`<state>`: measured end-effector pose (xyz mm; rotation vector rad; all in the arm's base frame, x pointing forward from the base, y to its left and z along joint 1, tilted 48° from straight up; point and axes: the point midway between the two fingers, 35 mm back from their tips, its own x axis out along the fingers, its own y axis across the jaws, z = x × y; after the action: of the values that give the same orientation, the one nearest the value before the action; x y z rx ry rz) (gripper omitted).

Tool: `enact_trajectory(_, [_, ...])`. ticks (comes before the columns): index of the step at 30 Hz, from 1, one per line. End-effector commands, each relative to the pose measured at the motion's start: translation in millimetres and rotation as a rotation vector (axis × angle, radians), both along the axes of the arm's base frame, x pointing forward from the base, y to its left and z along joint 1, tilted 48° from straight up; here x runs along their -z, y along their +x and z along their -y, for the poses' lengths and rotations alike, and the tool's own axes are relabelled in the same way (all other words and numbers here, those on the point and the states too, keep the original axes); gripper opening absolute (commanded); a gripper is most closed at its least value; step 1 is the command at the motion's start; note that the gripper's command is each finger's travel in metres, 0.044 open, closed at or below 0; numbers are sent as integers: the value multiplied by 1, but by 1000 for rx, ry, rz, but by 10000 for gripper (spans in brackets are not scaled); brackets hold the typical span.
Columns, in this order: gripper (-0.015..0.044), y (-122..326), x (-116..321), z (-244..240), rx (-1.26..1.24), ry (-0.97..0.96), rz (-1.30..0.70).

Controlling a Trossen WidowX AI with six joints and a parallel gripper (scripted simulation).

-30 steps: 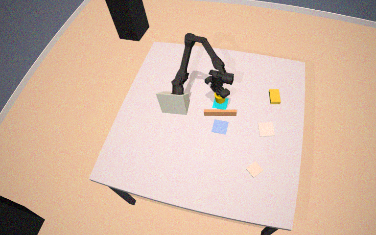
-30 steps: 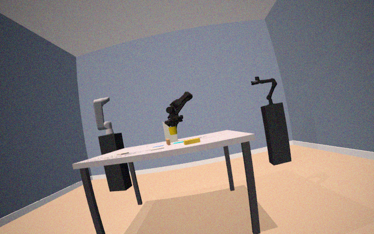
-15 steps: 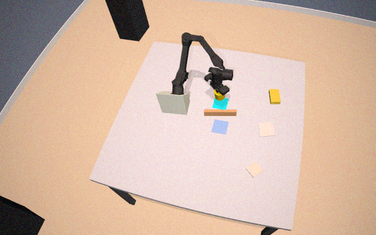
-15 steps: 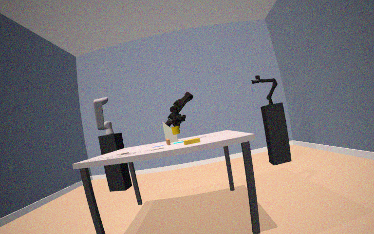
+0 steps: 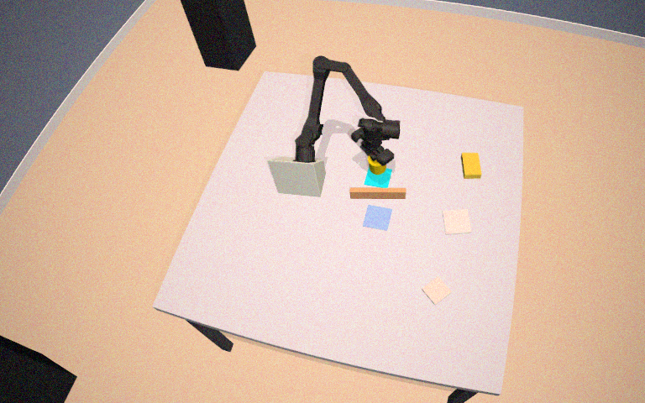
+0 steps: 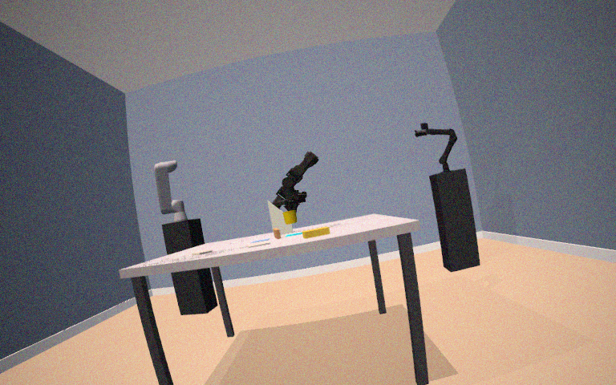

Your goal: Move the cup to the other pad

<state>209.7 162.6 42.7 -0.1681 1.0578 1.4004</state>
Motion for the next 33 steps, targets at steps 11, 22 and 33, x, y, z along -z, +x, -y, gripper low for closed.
enact_trajectory(11, [0, -4, 11, -12, 4, 4, -9])
enact_trajectory(22, [0, -7, 19, -22, 4, 4, -9])
enact_trajectory(33, [0, -10, 27, -31, 4, 5, -10])
